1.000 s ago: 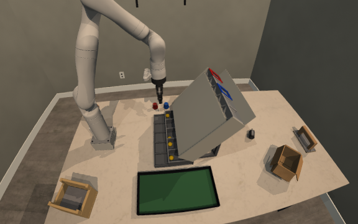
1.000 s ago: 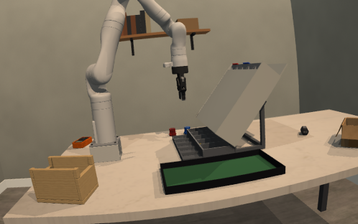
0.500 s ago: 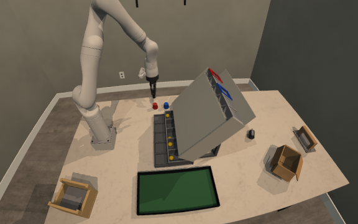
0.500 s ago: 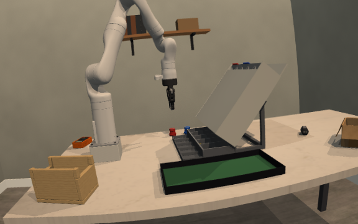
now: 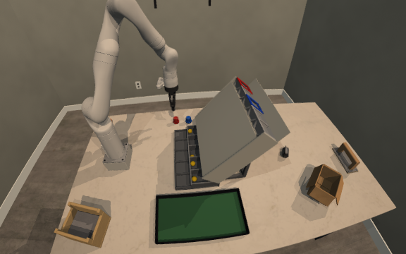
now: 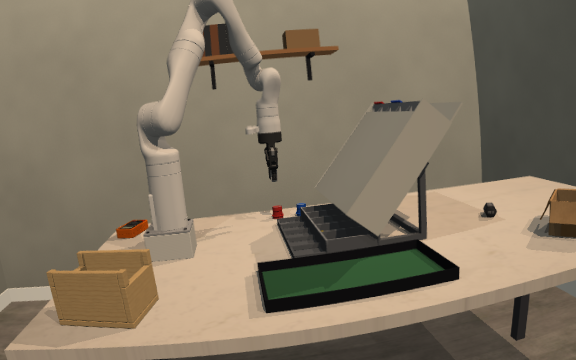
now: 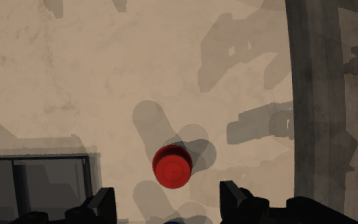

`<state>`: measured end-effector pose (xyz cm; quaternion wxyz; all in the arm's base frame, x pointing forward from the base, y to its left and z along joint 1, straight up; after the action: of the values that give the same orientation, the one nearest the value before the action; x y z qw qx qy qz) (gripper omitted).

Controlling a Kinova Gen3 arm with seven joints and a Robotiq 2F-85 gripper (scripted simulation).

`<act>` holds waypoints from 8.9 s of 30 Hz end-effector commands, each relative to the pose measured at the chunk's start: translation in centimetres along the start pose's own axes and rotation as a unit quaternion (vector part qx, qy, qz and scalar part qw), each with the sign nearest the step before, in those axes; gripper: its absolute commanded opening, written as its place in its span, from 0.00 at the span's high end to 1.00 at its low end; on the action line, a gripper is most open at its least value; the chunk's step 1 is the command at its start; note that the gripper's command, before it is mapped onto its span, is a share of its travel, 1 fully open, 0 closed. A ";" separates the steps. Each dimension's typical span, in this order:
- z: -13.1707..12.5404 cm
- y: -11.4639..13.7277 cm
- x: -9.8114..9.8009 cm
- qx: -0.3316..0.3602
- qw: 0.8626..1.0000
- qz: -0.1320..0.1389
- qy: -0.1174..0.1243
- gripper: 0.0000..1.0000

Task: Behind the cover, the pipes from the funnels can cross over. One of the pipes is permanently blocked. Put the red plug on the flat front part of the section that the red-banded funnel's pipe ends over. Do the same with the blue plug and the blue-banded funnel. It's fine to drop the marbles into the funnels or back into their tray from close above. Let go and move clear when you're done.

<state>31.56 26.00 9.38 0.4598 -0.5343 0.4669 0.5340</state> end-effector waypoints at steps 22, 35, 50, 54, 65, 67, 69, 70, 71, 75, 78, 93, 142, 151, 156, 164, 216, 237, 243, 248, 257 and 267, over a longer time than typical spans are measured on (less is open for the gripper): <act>0.5 -0.2 11.6 -0.004 1.000 -0.003 0.002 0.30; 0.5 -0.2 11.6 -0.004 1.000 -0.003 0.002 0.30; 0.6 -0.4 11.8 -0.004 1.000 -0.001 0.004 0.30; 0.6 -0.4 11.8 -0.004 1.000 -0.001 0.004 0.30; 0.7 -0.4 11.8 -0.004 1.000 -0.003 0.003 1.00; 0.7 -0.4 11.8 -0.004 1.000 -0.003 0.003 1.00; 0.7 -0.4 11.8 -0.004 1.000 -0.003 0.003 1.00; 0.7 -0.4 11.8 -0.004 1.000 -0.003 0.003 1.00; 0.7 -0.4 11.8 -0.004 1.000 -0.003 0.003 1.00; 0.7 -0.4 11.7 -0.004 1.000 -0.003 0.003 1.00; 0.7 -0.4 11.7 -0.004 1.000 -0.003 0.003 1.00; 0.5 -0.1 3.4 -0.003 1.000 -0.002 0.002 1.00; -19.7 0.4 -1.0 -0.015 1.000 0.000 0.005 1.00; -19.7 0.4 -1.0 -0.015 1.000 0.000 0.005 1.00; -19.7 0.4 -1.0 -0.015 1.000 0.000 0.005 1.00; -19.6 0.4 1.6 -0.003 1.000 -0.002 0.000 1.00; -19.6 0.4 8.6 -0.003 1.000 -0.001 0.001 1.00; -19.6 0.4 9.1 -0.003 1.000 -0.001 0.001 1.00; -19.5 0.4 11.0 -0.003 1.000 -0.001 0.000 1.00; -19.5 0.4 11.0 -0.003 1.000 -0.001 0.000 1.00; -19.5 0.4 11.0 -0.003 1.000 -0.001 0.000 1.00; -19.6 0.3 11.0 -0.003 1.000 0.000 0.000 1.00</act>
<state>33.71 6.48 -1.50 0.4569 -0.5352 0.4664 0.5360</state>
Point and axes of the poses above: the point where the finger pads meet when closed, its own x axis out along the fingers, its own z axis across the jaws, y = z × x, the point moved 3 cm from there along -x, back along the fingers, and after that the axes turned 10 degrees about -x, right-handed, at the moved point
